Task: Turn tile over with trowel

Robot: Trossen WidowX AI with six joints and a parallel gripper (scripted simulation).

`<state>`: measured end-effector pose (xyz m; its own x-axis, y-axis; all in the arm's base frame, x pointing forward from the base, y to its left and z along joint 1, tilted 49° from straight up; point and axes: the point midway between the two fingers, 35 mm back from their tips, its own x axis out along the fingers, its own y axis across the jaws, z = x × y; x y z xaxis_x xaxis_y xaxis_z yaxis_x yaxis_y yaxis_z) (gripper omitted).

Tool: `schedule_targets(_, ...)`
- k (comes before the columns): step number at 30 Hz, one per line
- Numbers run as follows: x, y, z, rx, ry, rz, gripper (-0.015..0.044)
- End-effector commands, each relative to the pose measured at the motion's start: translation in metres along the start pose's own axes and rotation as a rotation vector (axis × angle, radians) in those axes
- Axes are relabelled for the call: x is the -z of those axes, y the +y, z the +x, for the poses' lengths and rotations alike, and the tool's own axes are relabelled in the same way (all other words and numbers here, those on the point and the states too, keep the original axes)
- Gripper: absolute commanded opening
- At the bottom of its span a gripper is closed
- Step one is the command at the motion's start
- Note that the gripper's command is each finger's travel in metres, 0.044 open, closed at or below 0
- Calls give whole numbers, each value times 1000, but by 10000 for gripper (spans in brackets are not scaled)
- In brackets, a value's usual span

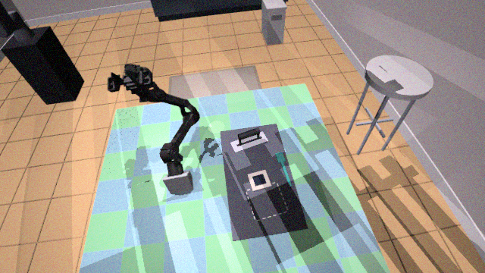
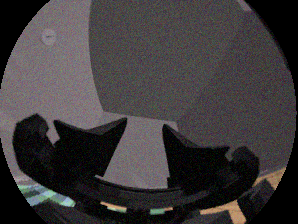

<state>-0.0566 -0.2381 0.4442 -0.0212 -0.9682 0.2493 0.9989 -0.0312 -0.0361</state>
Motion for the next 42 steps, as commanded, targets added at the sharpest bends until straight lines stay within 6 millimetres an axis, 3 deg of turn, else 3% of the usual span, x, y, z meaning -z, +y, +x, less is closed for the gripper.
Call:
schedule_targets(1, 13, 22, 16, -115, 71, 42, 270)
schedule_targets(12, 44, 92, 43, -409, 247, 125, 270)
schedule_targets(23, 71, 177, 44, -717, 416, 171, 270)
schedule_targets(33, 93, 256, 22, -980, 604, 190, 270)
schedule_targets(42, 109, 323, -18, -1208, 770, 178, 270)
